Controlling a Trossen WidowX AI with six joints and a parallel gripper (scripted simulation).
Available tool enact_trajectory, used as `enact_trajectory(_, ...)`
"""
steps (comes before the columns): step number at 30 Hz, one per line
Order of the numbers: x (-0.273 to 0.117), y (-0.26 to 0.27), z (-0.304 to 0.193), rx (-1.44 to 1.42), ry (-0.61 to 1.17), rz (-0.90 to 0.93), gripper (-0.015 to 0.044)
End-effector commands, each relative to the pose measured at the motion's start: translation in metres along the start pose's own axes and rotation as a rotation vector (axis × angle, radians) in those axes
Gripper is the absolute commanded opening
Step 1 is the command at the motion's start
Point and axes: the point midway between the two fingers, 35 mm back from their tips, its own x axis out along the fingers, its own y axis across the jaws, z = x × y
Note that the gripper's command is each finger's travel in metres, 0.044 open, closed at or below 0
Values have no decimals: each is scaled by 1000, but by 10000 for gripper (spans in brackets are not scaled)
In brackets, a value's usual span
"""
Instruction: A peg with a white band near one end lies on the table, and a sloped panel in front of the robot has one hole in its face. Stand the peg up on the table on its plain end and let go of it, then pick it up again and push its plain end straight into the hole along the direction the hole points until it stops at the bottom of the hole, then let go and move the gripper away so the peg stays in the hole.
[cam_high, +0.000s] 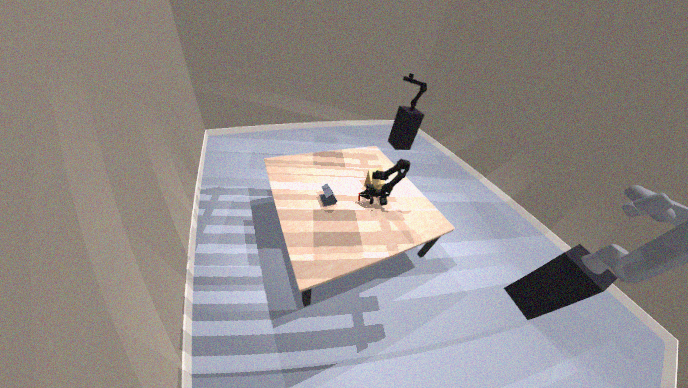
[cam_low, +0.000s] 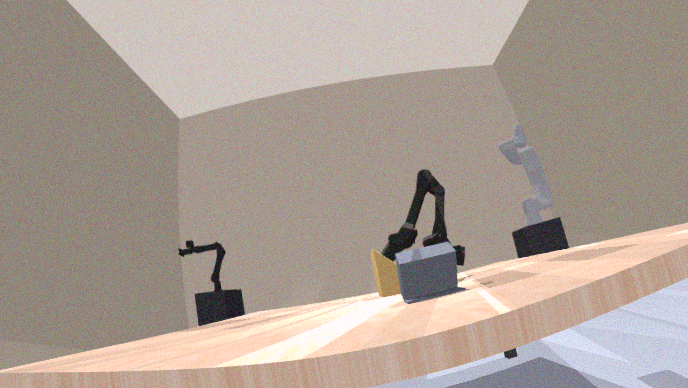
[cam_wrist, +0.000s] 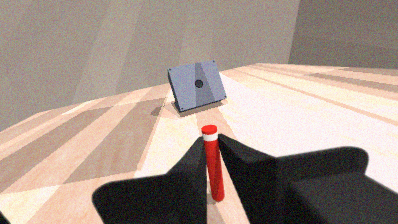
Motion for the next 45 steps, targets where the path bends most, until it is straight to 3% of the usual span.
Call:
enact_trajectory(1, 0, 0, -2, 1, 0, 0, 49)
enact_trajectory(45, -6, -3, -6, 7, -37, 2, 49)
